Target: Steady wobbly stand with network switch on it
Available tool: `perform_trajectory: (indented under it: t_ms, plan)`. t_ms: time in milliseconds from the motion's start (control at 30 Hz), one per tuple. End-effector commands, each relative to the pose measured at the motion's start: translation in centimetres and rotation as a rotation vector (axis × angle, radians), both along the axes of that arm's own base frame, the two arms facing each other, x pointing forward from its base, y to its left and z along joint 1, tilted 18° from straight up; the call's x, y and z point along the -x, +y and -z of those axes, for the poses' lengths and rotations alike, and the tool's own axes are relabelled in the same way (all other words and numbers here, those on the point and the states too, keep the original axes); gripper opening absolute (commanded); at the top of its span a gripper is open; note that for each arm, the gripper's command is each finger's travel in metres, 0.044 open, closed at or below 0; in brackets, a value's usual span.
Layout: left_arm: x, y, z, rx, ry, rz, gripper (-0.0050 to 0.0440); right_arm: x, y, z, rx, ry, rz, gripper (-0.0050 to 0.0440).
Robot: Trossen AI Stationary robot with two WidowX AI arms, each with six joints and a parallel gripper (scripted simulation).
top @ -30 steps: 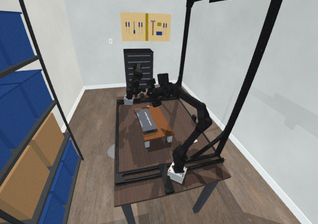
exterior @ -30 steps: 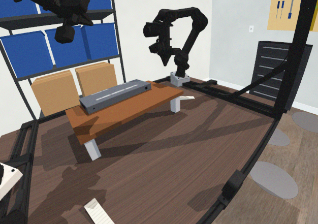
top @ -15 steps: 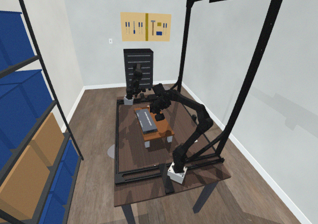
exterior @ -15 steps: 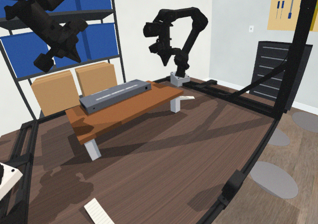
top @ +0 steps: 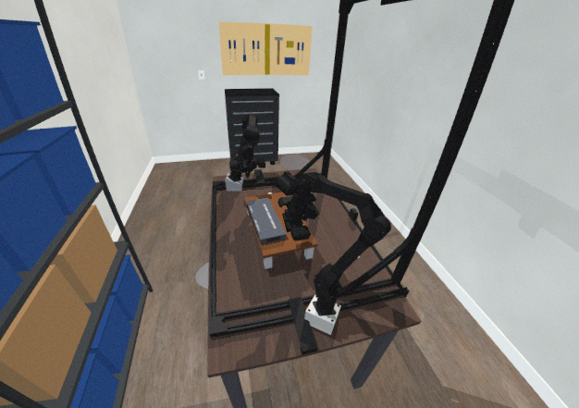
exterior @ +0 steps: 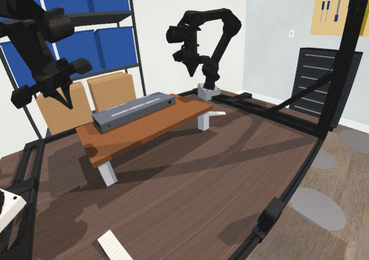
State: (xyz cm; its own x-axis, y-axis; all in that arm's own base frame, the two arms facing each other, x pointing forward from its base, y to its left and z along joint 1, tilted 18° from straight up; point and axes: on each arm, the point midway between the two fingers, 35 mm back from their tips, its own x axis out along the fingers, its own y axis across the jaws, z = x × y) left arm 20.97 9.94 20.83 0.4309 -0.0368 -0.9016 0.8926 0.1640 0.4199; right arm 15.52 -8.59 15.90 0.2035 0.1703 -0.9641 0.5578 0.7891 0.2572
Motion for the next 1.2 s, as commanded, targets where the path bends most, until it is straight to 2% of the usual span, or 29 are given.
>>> perform_trajectory:
  t_ms: [0, 200, 400, 600, 767, 967, 1000, 1167]
  plan:
    - [1.7, -1.4, 1.5, 0.034, 0.070, 0.068, 0.0000, 0.0, 0.0, 0.0, 0.000, 0.000, 0.000, 0.0000]
    - [4.9, -3.9, 3.5, 0.104, 0.186, 0.203, 0.0000, 0.0, 0.0, 0.0, 0.000, 0.000, 0.000, 0.0000]
    - [4.9, -3.9, 3.5, 0.104, 0.186, 0.203, 0.0000, 0.0, 0.0, 0.0, 0.000, 0.000, 0.000, 0.0000]
    - [-1.3, 1.3, -1.8, -0.053, -0.085, -0.067, 0.0000, 0.0, 0.0, 0.0, 0.000, 0.000, 0.000, 0.0000]
    - [-5.2, 4.6, -8.1, -0.124, -0.350, -0.257, 0.0000, 0.0, 0.0, 0.0, 0.000, 0.000, 0.000, 0.0000]
    - [-5.2, 4.6, -8.1, -0.124, -0.350, -0.257, 0.0000, 0.0, 0.0, 0.0, 0.000, 0.000, 0.000, 0.0000]
    - [-4.8, 4.4, -8.9, -0.127, -0.381, -0.254, 0.0000, 0.0, 0.0, 0.0, 0.000, 0.000, 0.000, 0.0000]
    - [-7.0, 6.5, -15.7, -0.147, -0.640, -0.396, 0.0000, 0.0, 0.0, 0.0, 0.000, 0.000, 0.000, 0.0000]
